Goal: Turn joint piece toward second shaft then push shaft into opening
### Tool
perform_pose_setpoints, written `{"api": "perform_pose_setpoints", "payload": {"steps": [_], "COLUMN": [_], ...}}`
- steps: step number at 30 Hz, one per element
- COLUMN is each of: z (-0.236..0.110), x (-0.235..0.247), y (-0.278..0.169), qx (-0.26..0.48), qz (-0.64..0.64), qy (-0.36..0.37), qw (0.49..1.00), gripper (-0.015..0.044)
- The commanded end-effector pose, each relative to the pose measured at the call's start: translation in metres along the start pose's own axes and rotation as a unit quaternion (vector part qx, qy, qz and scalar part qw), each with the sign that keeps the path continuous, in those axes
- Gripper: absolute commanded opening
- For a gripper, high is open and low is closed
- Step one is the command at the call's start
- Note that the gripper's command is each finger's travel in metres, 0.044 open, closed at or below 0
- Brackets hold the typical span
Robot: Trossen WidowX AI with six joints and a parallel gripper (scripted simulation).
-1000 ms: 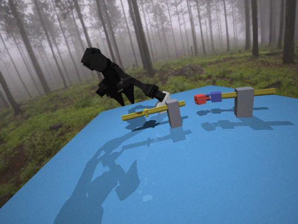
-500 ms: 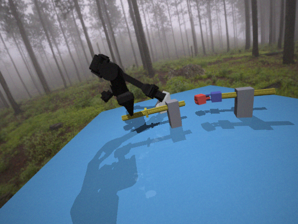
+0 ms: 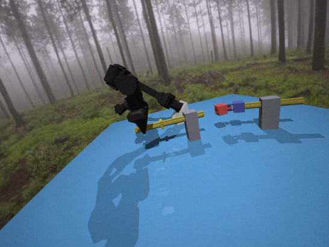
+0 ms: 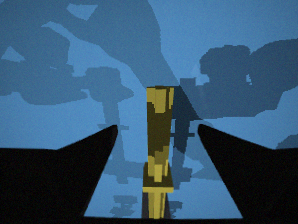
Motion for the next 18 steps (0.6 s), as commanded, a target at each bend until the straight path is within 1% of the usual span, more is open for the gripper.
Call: {"api": "perform_pose_setpoints", "payload": {"steps": [1,18], "z": [0.005,0.03], "x": [-0.001,-0.001], "y": [-0.001,0.0], "qx": [-0.004,-0.005], "qz": [0.005,0.005], "qy": [-0.002,-0.002], "qw": [1.0,1.0], "gripper": [0.044,0.044]}}
Point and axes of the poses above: the point midway between the two fingers, 35 mm back from their tips, its own z axis out along the fingers, its own x axis across the jaws, y = z × x, the point moved 7 cm from there along -z, back along the fingers, and after that the axes turned 5 degrees about z, right-handed, at the moved point
